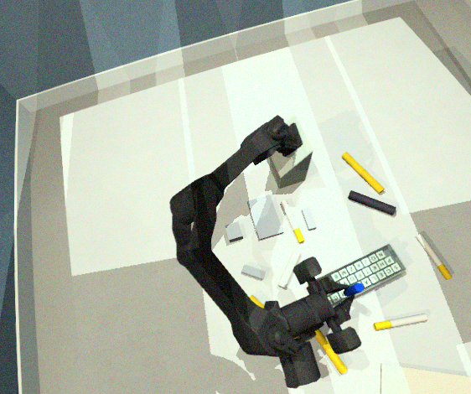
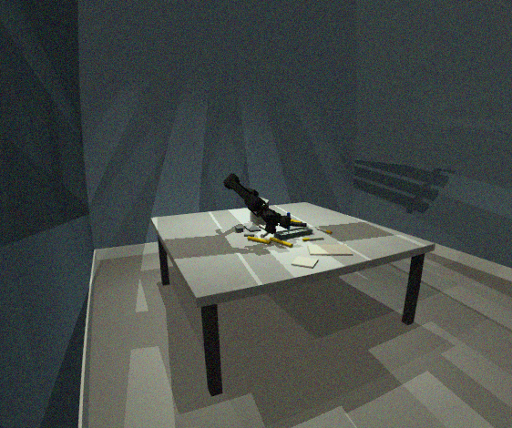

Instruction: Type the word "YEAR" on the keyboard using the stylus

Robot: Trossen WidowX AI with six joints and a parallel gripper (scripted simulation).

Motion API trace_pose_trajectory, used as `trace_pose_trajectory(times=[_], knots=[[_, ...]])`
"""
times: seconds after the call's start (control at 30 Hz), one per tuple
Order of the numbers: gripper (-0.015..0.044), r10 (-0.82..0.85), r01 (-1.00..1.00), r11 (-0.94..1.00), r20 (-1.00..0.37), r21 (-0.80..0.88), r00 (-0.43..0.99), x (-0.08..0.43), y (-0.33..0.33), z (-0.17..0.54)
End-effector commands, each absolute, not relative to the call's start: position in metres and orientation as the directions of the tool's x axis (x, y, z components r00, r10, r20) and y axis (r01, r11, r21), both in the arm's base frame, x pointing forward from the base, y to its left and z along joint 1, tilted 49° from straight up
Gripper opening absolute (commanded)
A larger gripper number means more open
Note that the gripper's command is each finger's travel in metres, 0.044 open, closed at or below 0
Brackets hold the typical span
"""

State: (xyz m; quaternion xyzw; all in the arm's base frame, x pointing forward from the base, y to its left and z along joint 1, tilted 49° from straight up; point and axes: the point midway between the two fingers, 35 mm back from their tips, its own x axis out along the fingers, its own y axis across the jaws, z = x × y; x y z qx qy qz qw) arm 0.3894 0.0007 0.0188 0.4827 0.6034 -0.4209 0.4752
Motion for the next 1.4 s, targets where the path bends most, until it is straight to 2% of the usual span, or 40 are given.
trace_pose_trajectory(times=[0.0, 0.97, 1.37], knots=[[0.0081, 0.178, 0.981, 0.185, -0.981, -0.048, -0.082, 0.39, -0.001, 0.018], [0.0081, 0.177, 0.981, 0.185, -0.981, -0.048, -0.082, 0.391, -0.006, 0.014], [0.0081, 0.18, 0.981, 0.186, -0.98, -0.048, -0.082, 0.385, 0.022, 0.038]])
